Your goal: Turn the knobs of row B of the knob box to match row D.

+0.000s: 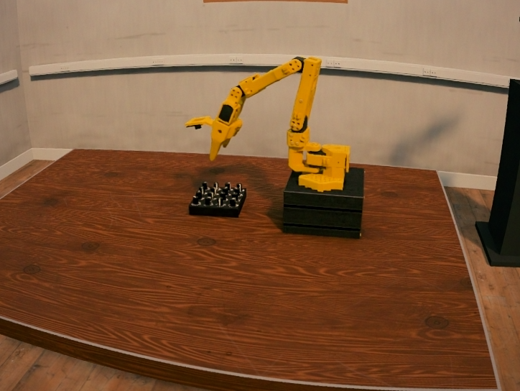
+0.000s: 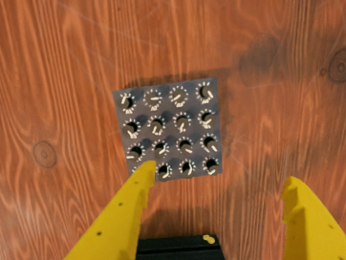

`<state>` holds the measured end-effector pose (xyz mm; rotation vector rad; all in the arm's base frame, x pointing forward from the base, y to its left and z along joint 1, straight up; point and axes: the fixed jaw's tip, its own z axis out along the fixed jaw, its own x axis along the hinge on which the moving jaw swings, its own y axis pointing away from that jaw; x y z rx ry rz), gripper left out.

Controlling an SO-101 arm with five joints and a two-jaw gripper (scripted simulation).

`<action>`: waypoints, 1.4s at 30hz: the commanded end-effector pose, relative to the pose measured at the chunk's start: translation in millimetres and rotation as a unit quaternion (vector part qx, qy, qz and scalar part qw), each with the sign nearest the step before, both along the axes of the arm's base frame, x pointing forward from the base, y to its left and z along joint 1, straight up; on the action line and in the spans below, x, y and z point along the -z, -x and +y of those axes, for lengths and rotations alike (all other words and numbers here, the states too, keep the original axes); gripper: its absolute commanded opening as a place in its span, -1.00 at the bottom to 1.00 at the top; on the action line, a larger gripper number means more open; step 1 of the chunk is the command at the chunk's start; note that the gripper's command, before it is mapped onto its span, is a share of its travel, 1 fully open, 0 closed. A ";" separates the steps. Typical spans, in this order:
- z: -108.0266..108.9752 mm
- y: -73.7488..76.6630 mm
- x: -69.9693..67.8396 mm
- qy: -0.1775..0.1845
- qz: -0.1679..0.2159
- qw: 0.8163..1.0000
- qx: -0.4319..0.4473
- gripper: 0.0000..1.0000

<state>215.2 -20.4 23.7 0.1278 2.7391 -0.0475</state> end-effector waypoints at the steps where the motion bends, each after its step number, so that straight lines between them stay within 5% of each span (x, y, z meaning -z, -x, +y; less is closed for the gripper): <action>1: -2.4 -3.2 -0.8 -0.002 -0.005 1.000 0.010 -0.20; 42: -3.3 -8.0 -2.3 -0.002 -0.014 1.000 0.013 -0.20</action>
